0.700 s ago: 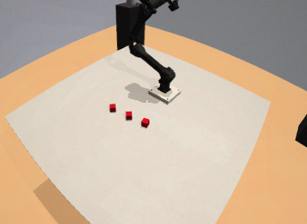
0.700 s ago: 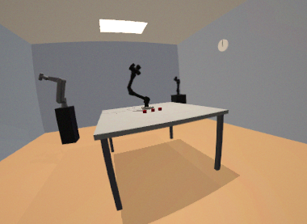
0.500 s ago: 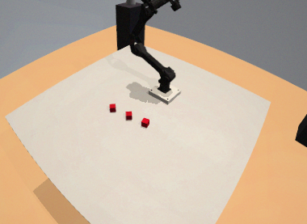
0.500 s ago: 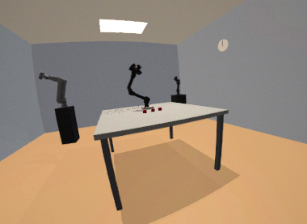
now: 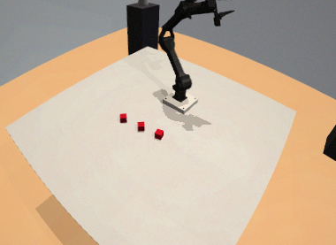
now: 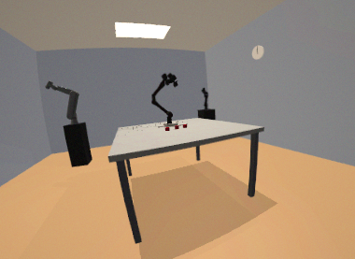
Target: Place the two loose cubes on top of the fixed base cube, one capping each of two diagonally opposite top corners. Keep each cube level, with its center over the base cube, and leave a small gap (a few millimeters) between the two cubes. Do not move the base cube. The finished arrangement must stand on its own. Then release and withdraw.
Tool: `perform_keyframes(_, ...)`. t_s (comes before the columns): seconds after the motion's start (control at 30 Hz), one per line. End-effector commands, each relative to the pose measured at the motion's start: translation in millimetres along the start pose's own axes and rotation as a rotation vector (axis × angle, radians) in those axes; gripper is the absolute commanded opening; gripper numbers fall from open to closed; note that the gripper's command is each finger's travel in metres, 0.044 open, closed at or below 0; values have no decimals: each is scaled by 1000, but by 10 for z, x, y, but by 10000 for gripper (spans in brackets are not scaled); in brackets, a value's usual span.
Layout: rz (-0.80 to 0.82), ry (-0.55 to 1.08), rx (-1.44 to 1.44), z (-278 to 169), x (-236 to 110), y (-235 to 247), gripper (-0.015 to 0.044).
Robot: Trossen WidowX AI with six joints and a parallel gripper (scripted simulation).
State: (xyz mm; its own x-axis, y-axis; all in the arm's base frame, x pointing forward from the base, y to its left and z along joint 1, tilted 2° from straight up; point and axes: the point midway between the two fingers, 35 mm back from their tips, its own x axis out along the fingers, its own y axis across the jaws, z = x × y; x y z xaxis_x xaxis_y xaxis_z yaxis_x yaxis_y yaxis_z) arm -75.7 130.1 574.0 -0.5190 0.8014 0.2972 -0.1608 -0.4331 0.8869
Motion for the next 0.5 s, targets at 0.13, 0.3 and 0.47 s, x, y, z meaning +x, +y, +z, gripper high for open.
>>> perform_keyframes(0.13,-259,-248,-25,795,170,-722,265)
perform_keyframes(0.3,-445,-407,-29,1333,35,-1225,265)
perform_keyframes(0.47,-638,-553,-17,1821,-284,-1707,265)
